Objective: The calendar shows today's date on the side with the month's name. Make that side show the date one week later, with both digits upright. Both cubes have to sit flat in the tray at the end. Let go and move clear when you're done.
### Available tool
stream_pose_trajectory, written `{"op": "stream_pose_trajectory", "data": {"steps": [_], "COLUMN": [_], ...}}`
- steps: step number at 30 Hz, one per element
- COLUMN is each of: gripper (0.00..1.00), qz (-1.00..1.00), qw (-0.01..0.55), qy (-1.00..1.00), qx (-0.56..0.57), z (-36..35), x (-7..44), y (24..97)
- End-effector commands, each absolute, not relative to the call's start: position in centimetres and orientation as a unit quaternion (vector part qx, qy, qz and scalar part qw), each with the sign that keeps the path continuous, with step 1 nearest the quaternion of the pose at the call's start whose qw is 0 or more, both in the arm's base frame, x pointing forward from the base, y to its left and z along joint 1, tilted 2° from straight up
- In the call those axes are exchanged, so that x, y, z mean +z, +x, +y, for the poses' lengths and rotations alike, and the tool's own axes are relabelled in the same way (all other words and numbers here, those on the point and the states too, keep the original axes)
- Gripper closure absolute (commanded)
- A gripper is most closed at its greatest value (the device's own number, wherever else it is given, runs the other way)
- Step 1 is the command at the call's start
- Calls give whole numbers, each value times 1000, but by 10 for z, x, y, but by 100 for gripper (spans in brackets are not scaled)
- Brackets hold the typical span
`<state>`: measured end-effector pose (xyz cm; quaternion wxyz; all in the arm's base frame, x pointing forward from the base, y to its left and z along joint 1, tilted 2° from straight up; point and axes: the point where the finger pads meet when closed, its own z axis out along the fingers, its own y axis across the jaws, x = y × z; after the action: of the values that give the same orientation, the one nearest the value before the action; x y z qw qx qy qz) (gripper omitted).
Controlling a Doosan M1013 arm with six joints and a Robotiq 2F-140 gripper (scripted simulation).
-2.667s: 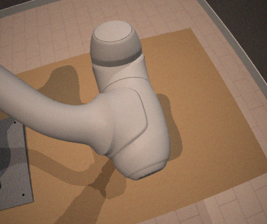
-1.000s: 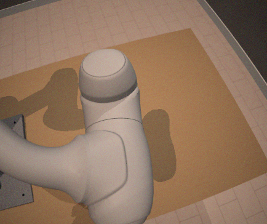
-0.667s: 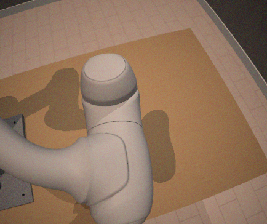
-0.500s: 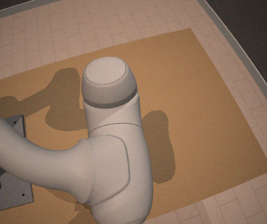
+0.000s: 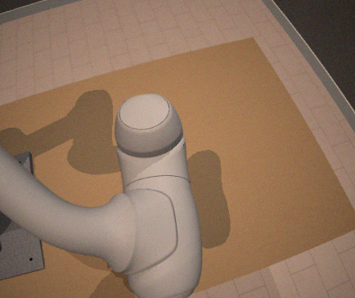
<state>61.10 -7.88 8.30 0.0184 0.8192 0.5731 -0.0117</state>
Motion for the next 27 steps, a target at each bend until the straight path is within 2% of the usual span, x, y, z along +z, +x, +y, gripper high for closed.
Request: {"op": "stream_pose_trajectory", "data": {"steps": [1,27], "gripper": [76,76], "qz": [573,573], "qw": [18,18], "qy": [819,819], "qx": [-12,-12], "z": [-79,-79], "x": [80,78], "y": [611,611]}}
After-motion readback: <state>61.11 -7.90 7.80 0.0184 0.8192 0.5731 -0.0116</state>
